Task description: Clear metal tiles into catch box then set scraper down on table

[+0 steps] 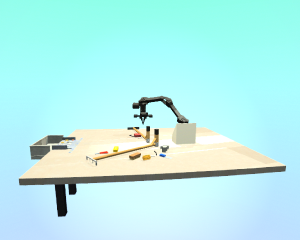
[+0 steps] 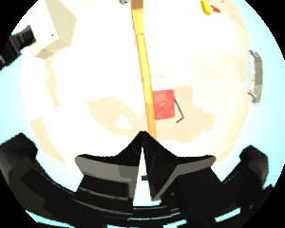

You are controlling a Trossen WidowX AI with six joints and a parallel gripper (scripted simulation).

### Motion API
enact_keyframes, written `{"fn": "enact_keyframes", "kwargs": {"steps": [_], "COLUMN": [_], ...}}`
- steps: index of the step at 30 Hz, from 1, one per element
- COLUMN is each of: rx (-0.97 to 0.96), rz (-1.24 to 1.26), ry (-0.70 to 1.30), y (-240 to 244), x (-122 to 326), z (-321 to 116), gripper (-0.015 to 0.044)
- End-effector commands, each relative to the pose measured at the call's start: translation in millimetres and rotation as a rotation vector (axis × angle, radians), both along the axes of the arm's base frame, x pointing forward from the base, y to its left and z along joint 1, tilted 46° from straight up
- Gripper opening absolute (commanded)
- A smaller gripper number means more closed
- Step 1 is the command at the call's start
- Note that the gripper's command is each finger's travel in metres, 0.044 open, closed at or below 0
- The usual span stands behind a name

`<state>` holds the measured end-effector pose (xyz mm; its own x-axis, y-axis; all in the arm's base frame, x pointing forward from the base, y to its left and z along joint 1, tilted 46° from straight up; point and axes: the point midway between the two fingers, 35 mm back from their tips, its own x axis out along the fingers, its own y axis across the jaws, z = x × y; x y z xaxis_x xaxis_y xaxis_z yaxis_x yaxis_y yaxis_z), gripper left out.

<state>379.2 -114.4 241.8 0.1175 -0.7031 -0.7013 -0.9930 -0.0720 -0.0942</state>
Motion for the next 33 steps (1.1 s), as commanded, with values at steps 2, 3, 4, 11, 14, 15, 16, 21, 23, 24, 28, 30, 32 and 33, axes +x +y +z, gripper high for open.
{"fn": "enact_keyframes", "kwargs": {"steps": [2, 3, 4, 11, 14, 15, 16, 21, 23, 24, 28, 30, 32, 33], "rx": [-0.015, -0.018, -0.021, -0.028, -0.028, -0.028, -0.027, -0.025, -0.024, -0.024, -0.023, -0.022, -0.022, -0.022], "rz": [0.065, 0.08, 0.095, 0.132, 0.133, 0.133, 0.133, 0.135, 0.135, 0.136, 0.137, 0.138, 0.139, 0.139], "ry": [0.057, 0.072, 0.087, 0.125, 0.126, 0.126, 0.126, 0.129, 0.13, 0.131, 0.133, 0.134, 0.136, 0.136], "y": [14, 17, 20, 27, 26, 25, 24, 17, 13, 12, 5, 2, -1, -3], "x": [-19, -23, -28, -39, -39, -38, -38, -34, -32, -32, -29, -28, -27, -26], "z": [20, 23, 27, 36, 35, 34, 33, 25, 21, 20, 13, 10, 6, 5], "gripper": [0.0, 0.0, 0.0, 0.0, 0.0, 0.0, 0.0, 0.0, 0.0, 0.0, 0.0, 0.0, 0.0, 0.0]}}
